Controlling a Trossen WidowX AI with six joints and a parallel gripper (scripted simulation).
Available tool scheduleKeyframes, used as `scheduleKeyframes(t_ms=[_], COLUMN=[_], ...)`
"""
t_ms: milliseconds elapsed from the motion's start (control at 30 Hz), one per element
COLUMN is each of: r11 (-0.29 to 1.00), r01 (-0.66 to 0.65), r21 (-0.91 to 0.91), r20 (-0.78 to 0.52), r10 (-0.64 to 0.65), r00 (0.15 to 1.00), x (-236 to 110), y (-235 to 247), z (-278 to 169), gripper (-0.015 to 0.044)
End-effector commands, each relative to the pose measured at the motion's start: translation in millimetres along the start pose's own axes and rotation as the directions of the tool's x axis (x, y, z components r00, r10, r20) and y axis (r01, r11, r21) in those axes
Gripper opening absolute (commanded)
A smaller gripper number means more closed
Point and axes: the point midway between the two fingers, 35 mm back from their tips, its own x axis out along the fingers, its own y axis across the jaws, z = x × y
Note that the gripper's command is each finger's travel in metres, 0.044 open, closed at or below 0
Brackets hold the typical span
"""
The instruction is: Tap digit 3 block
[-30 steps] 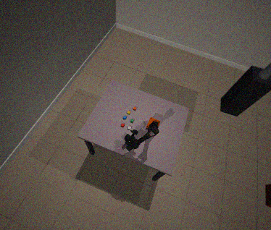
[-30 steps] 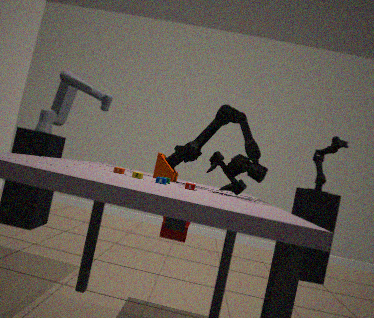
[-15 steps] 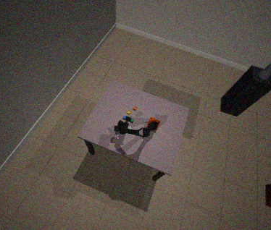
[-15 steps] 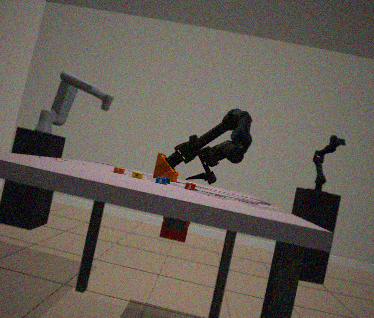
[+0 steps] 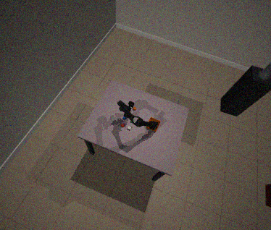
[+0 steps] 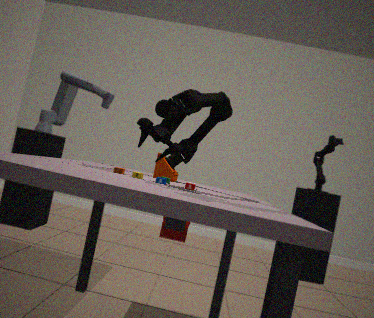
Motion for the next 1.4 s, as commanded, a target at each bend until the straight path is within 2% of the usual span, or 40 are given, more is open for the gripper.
scheduleKeyframes(t_ms=[0,233,333,1133,1367], r11=[0.986,0.909,0.889,0.889,0.889], r01=[-0.163,-0.408,-0.445,-0.445,-0.445], r21=[-0.023,-0.088,-0.107,-0.107,-0.104], r20=[0.013,0.166,0.215,0.215,0.215], r10=[0.163,0.417,0.458,0.458,0.457], r00=[0.987,0.894,0.862,0.862,0.863], x=[9,22,25,24,-23], y=[-38,-111,-127,-125,-45], z=[-3,-20,-26,-26,-40], gripper=[0.0400,0.0400,0.0400,0.0400,0.0400])
